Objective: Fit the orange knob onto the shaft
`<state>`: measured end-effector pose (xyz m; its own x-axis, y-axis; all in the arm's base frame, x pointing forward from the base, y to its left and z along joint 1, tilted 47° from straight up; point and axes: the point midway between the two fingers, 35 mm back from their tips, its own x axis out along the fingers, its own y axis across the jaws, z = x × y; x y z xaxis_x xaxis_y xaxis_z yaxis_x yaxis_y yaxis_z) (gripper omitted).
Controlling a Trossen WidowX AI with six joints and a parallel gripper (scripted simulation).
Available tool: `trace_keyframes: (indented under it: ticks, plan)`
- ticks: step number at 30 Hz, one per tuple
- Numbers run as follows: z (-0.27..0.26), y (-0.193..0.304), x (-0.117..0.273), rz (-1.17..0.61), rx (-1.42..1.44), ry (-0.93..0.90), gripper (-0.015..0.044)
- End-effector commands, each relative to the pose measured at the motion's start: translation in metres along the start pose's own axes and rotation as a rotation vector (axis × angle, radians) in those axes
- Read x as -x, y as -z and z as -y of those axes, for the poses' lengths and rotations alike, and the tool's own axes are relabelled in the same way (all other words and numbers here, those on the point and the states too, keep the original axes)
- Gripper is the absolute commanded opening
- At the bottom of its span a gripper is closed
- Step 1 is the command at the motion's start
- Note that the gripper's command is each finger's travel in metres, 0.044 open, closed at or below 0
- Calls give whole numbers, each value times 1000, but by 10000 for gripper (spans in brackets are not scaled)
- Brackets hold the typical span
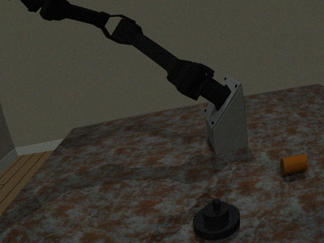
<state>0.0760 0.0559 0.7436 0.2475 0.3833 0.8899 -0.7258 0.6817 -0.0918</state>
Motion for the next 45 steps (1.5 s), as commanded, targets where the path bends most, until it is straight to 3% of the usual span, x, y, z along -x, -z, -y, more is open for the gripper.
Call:
trace_keyframes:
  ticks: [1,11,21,34,40,45]
  plan:
    - [54,53,-1,-89,-28,134,440]
    - [156,222,34,-415,-77,435,440]
    - [191,401,126,-875,-39,626,440]
    - [154,572,325,-1662,149,615,440]
    - [113,606,436,-2084,287,449,440]
    - [73,605,531,-2455,431,185,440]
